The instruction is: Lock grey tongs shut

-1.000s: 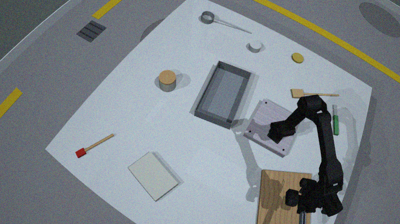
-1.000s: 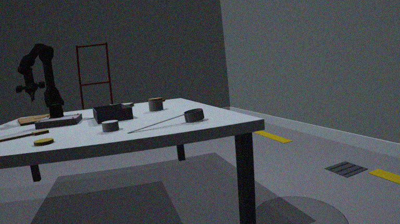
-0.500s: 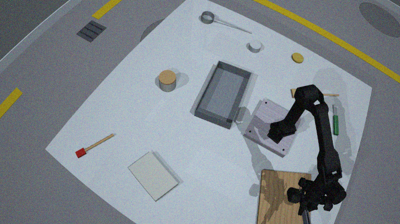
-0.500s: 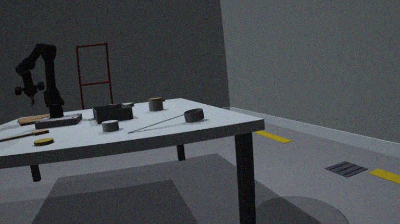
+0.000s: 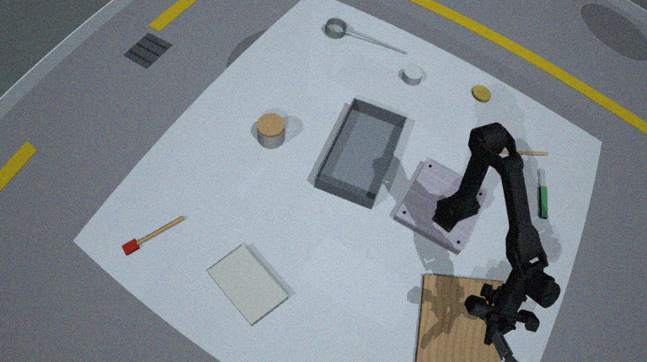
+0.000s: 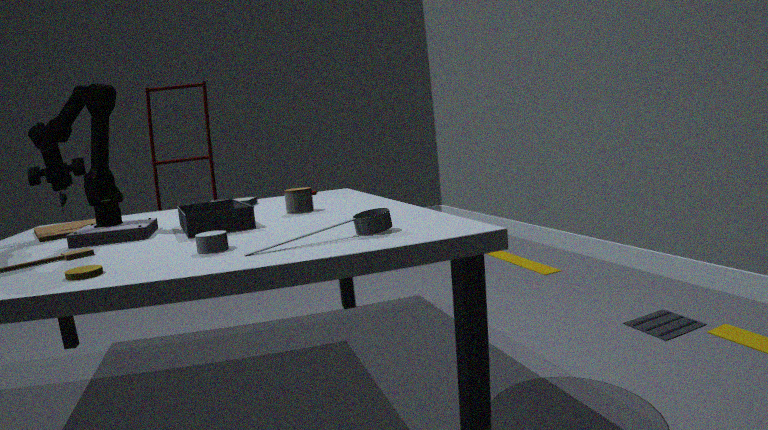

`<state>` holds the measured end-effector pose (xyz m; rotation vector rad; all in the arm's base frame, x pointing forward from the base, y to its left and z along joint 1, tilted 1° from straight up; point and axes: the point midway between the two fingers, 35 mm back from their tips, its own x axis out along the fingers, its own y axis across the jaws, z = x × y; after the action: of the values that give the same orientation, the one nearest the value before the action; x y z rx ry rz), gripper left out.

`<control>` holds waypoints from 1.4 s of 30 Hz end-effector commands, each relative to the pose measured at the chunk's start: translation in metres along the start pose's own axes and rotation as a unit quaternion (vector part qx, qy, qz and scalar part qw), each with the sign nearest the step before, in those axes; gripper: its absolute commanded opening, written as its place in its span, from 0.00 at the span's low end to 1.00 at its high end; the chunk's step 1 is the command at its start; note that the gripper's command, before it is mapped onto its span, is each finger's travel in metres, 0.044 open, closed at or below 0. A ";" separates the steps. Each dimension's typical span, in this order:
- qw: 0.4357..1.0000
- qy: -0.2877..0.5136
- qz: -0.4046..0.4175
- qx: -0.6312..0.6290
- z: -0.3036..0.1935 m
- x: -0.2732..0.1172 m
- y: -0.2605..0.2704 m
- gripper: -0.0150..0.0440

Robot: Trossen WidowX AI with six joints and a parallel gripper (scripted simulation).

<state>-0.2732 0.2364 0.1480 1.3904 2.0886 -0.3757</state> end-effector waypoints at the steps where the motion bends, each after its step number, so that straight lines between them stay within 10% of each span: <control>1: 0.999 0.042 0.001 0.010 -0.003 -0.009 0.003 0.00; 42: 0.985 0.164 0.010 0.055 0.012 -0.033 0.018 0.00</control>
<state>-0.2450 0.2121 0.1561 1.6155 2.3343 -0.2742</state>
